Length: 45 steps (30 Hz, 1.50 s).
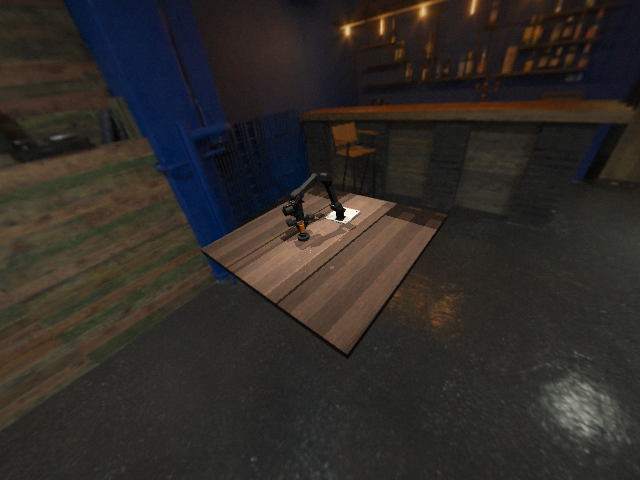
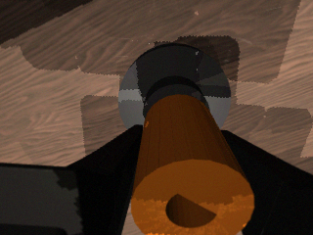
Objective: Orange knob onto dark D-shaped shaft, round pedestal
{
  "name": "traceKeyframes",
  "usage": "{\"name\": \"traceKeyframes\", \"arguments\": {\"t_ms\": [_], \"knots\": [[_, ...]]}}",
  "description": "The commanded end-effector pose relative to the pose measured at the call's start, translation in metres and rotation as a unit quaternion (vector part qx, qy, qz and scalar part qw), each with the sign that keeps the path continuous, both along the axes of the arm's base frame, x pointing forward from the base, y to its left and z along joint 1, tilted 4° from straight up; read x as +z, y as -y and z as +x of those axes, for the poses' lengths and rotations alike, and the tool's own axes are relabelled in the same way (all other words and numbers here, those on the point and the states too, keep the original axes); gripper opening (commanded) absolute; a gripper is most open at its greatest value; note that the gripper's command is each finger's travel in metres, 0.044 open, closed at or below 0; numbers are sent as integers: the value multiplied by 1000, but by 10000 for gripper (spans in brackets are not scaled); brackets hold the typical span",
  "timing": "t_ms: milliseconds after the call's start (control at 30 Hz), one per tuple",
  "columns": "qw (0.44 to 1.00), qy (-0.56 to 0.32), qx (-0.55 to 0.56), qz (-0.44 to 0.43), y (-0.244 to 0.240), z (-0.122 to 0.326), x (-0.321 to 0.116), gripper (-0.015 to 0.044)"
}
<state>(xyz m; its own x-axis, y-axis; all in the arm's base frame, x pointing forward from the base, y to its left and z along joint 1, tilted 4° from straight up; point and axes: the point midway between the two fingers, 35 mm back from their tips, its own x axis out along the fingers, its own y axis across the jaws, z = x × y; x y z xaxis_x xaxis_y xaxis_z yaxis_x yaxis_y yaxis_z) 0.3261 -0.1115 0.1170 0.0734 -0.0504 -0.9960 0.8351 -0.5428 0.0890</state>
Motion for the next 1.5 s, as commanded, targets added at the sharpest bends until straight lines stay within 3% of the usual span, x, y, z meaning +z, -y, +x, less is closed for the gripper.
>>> {"name": "traceKeyframes", "arguments": {"t_ms": [0,933,1467], "knots": [[1000,1,0,1,0,1,-4,0],[1000,1,0,0,1,1,-12,0],[1000,1,0,0,1,1,-12,420]]}}
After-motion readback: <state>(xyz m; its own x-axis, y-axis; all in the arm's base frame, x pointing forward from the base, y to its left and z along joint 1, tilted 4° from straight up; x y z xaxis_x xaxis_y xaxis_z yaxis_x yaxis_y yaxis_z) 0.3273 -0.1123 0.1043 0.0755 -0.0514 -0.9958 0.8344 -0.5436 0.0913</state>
